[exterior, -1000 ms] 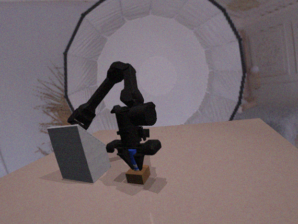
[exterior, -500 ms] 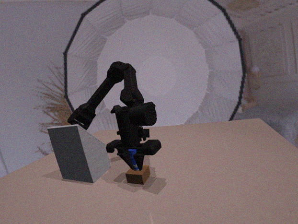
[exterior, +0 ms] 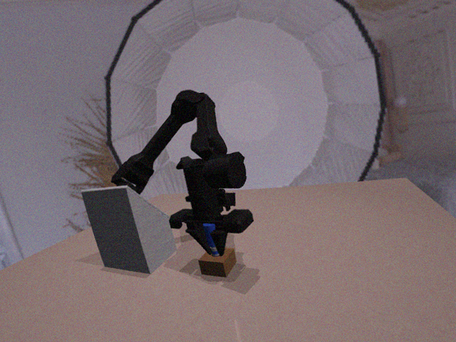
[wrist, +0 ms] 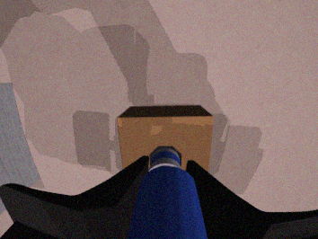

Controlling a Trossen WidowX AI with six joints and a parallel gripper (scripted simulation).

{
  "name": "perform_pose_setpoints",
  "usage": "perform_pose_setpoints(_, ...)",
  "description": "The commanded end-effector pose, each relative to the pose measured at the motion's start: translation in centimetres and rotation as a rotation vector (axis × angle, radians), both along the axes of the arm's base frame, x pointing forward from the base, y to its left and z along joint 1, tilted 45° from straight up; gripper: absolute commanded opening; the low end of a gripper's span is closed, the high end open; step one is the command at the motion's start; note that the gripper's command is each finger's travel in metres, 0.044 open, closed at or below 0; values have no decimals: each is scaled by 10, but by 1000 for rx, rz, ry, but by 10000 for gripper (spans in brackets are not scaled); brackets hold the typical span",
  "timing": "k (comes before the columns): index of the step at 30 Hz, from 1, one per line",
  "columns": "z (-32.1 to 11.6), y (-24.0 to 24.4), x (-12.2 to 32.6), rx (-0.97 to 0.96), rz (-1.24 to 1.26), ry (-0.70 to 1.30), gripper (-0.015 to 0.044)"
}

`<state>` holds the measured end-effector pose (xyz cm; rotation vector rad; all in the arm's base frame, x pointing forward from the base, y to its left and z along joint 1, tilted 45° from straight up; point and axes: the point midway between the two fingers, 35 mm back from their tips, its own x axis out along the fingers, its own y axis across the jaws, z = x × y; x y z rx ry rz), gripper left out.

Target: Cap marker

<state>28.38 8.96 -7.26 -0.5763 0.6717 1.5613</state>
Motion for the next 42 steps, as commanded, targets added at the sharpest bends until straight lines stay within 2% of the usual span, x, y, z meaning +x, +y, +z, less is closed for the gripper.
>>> perform_pose_setpoints(1, 0, 0, 0, -4, 3, -1, 210)
perform_pose_setpoints(10, 0, 0, 0, -4, 3, -1, 440)
perform_pose_setpoints(13, 8, -9, 3, -6, 2, -2, 440)
perform_pose_setpoints(17, 51, -51, 10, -3, -1, -4, 440)
perform_pose_setpoints(22, 53, -53, 10, -3, -1, -4, 440)
perform_pose_setpoints(25, 55, -55, 10, -18, -110, 107, 361)
perform_pose_setpoints(36, 69, -67, 14, -139, -912, 913, 72)
perform_pose_setpoints(38, 71, -68, 15, -155, -1010, 1010, 20)
perform_pose_setpoints(39, 71, -68, 15, -157, -1022, 1022, 0)
perform_pose_setpoints(42, 71, -68, 15, -157, -1022, 1022, 0)
